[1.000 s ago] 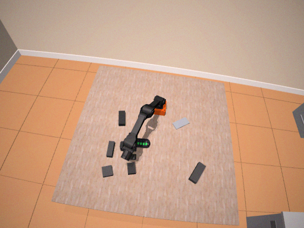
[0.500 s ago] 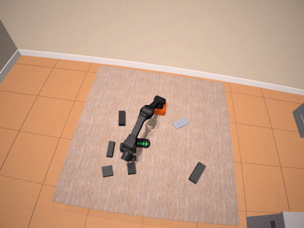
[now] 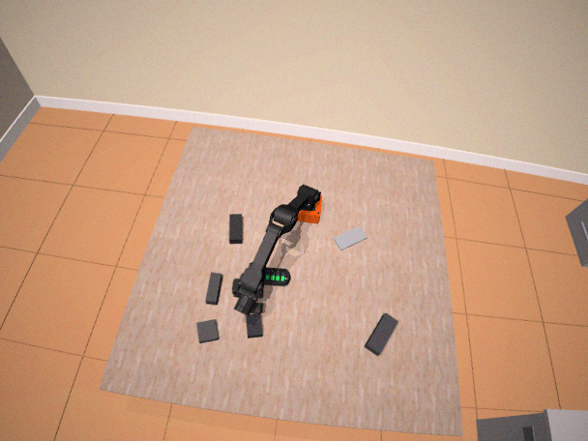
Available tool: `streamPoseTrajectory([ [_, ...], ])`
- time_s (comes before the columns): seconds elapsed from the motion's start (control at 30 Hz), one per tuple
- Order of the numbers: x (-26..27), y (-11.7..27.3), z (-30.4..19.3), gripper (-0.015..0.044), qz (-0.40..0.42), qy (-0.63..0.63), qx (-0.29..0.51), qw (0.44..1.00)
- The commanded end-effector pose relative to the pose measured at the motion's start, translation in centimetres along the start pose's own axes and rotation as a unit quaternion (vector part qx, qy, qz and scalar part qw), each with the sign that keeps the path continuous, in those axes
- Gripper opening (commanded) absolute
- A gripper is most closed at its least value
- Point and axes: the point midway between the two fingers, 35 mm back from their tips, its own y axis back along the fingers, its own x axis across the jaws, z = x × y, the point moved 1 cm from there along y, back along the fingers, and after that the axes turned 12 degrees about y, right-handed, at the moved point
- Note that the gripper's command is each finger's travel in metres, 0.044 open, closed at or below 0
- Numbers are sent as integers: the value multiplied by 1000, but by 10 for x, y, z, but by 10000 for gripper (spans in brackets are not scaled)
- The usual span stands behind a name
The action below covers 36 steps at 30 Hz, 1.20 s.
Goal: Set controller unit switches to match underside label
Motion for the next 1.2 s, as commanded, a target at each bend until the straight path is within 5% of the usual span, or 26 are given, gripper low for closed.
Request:
streamPoseTrajectory([
  [0.0, 0, -8, 0, 0, -4, -2, -1, 1000],
  [1.17, -11, -12, -2, 0, -5, -2, 0, 1000],
])
